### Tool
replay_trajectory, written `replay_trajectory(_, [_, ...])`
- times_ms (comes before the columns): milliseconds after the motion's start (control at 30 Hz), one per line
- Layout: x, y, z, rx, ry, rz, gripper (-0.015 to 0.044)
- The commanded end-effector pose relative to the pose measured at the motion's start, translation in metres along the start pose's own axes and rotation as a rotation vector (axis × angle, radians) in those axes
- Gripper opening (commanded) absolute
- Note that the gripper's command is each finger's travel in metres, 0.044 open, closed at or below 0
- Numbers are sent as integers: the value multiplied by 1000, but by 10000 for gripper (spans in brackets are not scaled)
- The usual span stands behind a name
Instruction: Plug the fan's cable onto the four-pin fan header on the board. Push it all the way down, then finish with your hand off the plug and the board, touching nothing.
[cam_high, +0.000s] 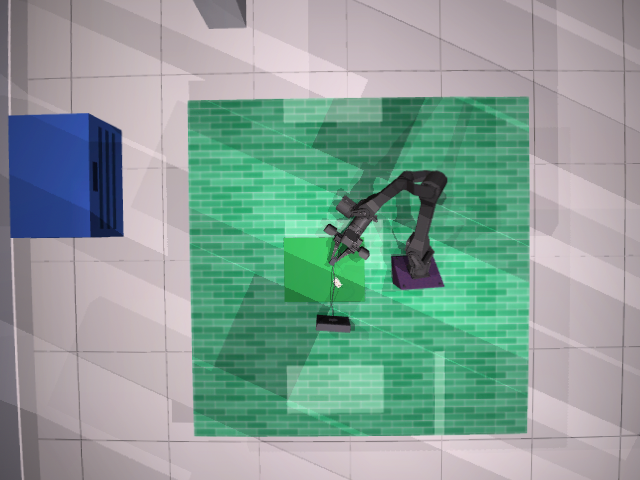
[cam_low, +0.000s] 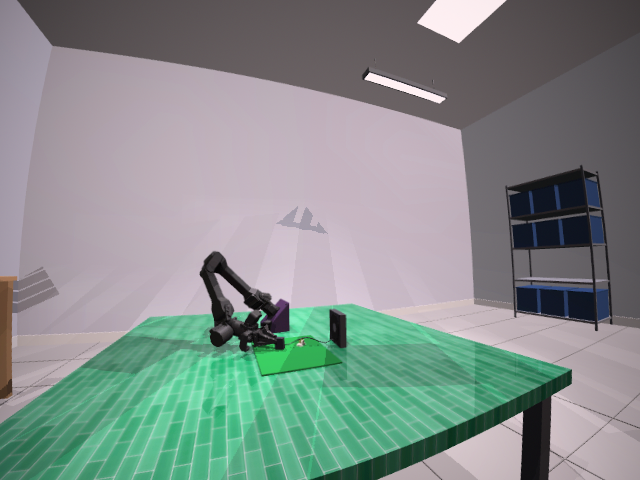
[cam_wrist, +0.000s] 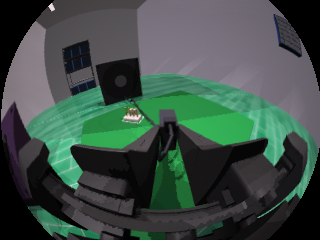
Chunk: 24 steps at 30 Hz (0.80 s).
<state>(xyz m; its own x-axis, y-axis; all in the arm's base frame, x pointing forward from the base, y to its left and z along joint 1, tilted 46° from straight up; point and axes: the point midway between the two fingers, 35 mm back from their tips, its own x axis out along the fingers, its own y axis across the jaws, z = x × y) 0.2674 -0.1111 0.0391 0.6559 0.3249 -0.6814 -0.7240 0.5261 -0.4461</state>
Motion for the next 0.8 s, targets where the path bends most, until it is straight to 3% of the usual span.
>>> replay_trajectory(0, [0, 0, 0, 1, 0, 0, 0])
replay_trajectory(367, [0, 0, 0, 1, 0, 0, 0])
replay_trajectory(533, [0, 0, 0, 0, 0, 0, 131])
replay_trajectory(767, [0, 0, 0, 0, 0, 0, 140])
